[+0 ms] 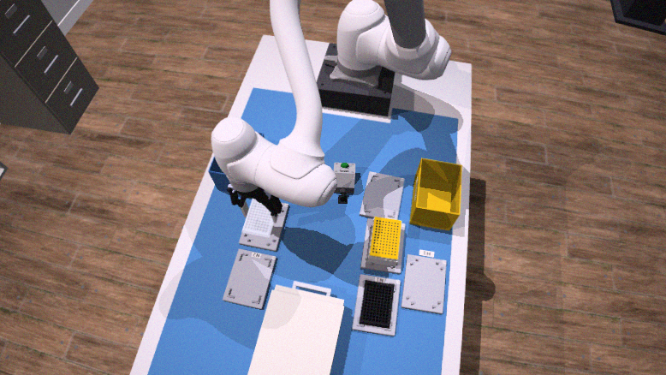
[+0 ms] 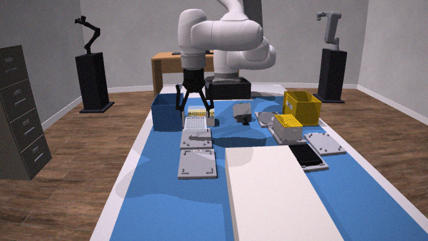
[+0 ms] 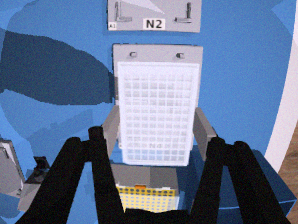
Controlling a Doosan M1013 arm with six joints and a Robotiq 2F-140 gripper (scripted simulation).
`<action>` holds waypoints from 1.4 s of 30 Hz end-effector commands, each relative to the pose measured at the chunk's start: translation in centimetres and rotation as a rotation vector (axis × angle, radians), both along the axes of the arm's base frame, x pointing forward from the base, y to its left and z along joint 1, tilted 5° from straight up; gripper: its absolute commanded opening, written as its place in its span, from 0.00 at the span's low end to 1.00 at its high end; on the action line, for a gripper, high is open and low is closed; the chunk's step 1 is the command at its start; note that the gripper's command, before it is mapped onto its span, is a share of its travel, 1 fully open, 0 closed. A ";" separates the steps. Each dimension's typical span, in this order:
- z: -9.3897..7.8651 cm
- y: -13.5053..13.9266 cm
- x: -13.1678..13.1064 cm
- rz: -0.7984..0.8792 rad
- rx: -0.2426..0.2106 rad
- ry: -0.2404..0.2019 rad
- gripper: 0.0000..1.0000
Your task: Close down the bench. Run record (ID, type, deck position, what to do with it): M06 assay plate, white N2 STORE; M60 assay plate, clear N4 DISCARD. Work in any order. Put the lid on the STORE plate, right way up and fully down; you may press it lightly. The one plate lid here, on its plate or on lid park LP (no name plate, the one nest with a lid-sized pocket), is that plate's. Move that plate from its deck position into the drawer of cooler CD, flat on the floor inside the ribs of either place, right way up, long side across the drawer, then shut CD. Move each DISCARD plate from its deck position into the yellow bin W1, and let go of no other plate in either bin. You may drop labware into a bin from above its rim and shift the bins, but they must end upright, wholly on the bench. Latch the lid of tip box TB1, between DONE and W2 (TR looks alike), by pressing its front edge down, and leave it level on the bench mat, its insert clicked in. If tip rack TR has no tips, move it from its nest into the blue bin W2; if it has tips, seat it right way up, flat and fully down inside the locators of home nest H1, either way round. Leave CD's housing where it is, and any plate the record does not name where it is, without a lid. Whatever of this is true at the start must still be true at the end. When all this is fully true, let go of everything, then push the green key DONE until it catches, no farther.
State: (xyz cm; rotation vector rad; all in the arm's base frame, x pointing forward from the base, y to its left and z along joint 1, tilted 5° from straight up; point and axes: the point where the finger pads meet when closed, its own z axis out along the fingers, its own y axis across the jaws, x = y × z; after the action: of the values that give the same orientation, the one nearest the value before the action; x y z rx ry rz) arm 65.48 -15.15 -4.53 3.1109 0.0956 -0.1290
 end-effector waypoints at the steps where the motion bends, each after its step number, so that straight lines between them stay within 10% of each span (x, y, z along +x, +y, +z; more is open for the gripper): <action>1: 0.2 0.0 0.0 0.000 0.000 0.000 0.00; 42: 5.1 0.2 0.4 0.000 0.000 0.000 0.00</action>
State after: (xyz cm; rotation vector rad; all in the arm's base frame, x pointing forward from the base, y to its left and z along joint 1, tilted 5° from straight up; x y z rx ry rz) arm 65.88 -15.01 0.26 3.1109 0.0956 -0.1290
